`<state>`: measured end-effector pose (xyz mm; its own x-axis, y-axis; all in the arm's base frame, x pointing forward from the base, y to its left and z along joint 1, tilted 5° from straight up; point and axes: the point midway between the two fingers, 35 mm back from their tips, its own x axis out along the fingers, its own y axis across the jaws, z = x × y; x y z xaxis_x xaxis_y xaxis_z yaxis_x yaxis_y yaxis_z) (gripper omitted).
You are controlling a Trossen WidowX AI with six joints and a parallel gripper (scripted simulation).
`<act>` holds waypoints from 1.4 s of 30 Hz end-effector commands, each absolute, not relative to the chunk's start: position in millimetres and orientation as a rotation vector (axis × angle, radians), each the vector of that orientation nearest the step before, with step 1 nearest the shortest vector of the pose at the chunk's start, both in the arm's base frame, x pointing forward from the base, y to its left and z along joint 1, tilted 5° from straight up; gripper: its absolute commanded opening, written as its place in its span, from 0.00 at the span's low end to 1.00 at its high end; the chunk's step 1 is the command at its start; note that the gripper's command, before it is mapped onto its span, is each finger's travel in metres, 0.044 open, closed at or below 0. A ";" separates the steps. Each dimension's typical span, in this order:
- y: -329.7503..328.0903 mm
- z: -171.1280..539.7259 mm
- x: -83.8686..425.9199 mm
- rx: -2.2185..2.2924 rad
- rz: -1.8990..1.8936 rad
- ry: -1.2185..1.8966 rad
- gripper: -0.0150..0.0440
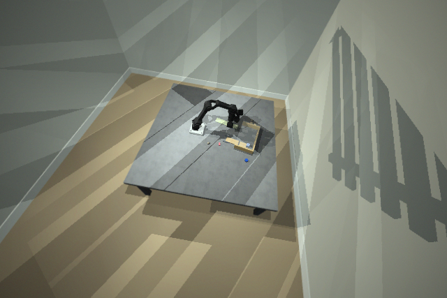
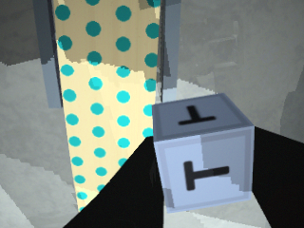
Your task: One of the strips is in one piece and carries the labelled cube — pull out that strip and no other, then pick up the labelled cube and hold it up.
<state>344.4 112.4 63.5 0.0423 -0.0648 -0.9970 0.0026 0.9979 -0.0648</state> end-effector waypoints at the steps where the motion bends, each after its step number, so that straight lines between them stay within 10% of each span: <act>1: 109.2 67.1 335.0 -0.045 -0.055 1.516 0.25; 42: 97.0 98.5 287.0 -0.046 -0.056 1.520 0.25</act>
